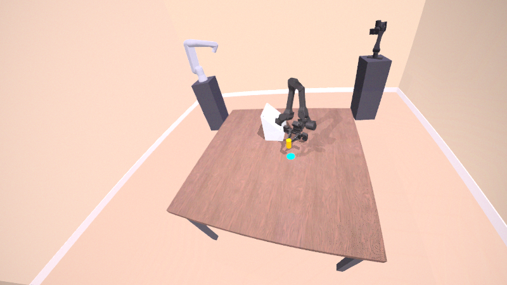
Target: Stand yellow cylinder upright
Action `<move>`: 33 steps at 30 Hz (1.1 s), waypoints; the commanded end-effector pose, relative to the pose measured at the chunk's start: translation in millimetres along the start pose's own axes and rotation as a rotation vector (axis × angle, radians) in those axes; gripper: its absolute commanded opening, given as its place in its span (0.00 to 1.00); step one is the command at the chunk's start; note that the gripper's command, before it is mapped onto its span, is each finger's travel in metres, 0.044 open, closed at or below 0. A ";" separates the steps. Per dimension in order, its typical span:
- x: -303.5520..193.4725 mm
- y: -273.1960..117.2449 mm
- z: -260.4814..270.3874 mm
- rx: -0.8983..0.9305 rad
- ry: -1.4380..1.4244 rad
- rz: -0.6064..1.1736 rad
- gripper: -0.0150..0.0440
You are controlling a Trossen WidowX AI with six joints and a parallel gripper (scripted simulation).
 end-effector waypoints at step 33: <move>-4.4 -4.4 2.2 0.051 0.084 -0.047 0.43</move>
Point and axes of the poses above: the point midway between the two fingers, 35 mm back from their tips, its own y axis out along the fingers, its own z axis across the jaws, x = y × z, the point moved 2 cm from there along -y, back along the fingers, and after that the axes turned 10 degrees about y, right-handed, at the moved point
